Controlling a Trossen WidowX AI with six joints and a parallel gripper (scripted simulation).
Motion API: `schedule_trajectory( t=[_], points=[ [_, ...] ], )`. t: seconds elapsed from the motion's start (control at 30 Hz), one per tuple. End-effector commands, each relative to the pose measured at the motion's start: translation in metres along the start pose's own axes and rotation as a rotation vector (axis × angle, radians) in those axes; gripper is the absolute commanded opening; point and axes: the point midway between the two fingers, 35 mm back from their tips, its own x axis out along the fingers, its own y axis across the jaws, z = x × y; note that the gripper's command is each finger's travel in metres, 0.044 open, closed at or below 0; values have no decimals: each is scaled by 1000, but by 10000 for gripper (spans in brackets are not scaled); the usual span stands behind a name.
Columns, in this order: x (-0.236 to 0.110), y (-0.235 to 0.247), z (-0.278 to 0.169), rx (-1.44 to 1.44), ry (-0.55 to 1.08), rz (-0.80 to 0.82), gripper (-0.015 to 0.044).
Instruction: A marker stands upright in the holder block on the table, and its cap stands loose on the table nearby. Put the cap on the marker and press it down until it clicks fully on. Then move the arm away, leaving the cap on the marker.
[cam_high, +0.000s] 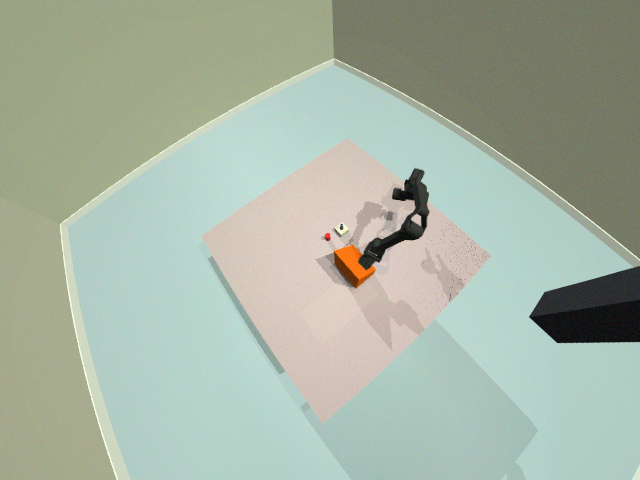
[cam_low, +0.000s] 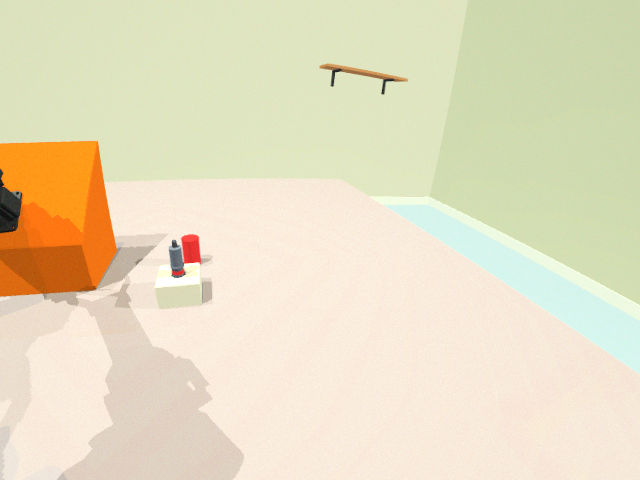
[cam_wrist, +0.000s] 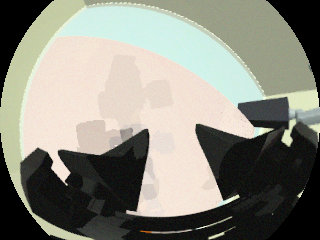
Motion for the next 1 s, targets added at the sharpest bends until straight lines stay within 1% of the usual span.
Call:
schedule_trajectory(
  t=[0.0, 0.17, 0.3, 0.37, 0.57, 0.77, 0.97],
  points=[
    [13, 74, -3, -240, 43, 166, 248],
    [8, 153, -16, -500, 68, 308, 248],
    [-2, 203, -32, -702, 74, 391, 248],
    [-11, 236, -46, -855, 73, 445, 248],
    [-44, 308, -93, -1265, 48, 552, 248],
    [-87, 361, -157, -1677, 5, 638, 248],
    [-116, 383, -206, -1978, -41, 645, 248]
  ],
)
